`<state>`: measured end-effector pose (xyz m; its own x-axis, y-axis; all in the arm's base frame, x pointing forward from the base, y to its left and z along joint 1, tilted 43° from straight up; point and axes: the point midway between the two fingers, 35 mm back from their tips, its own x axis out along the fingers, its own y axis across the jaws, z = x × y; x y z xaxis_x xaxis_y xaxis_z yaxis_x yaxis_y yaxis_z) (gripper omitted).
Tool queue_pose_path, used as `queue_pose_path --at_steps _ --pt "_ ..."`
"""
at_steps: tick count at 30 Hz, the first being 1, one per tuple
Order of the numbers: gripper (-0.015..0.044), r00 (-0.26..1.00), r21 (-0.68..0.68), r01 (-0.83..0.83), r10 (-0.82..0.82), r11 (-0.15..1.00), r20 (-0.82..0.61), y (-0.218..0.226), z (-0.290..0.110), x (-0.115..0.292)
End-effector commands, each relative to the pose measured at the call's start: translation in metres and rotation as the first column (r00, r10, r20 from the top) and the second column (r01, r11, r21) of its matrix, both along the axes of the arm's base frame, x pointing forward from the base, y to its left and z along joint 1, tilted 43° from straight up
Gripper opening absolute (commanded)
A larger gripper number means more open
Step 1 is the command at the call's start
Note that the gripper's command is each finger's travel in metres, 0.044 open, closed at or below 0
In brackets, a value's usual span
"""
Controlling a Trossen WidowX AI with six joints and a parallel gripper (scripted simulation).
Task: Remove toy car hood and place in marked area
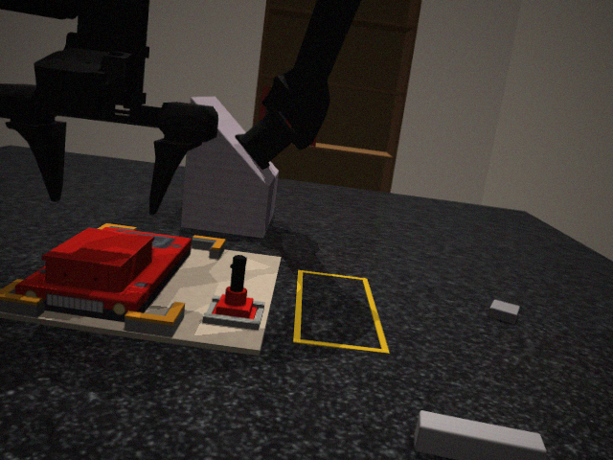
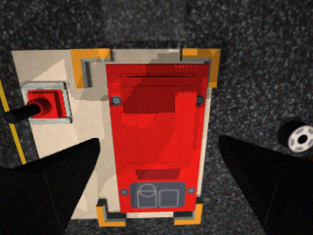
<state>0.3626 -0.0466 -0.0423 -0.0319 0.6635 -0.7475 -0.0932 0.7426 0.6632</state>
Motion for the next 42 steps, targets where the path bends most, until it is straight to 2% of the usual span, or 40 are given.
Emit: queue_pose_path --at_steps 1,42 --pt "0.044 1.0 0.004 0.005 -0.005 1.0 -0.003 0.002 -0.003 0.0" --pt "0.044 1.0 0.005 0.004 -0.004 1.0 -0.003 0.02 -0.024 -0.003"
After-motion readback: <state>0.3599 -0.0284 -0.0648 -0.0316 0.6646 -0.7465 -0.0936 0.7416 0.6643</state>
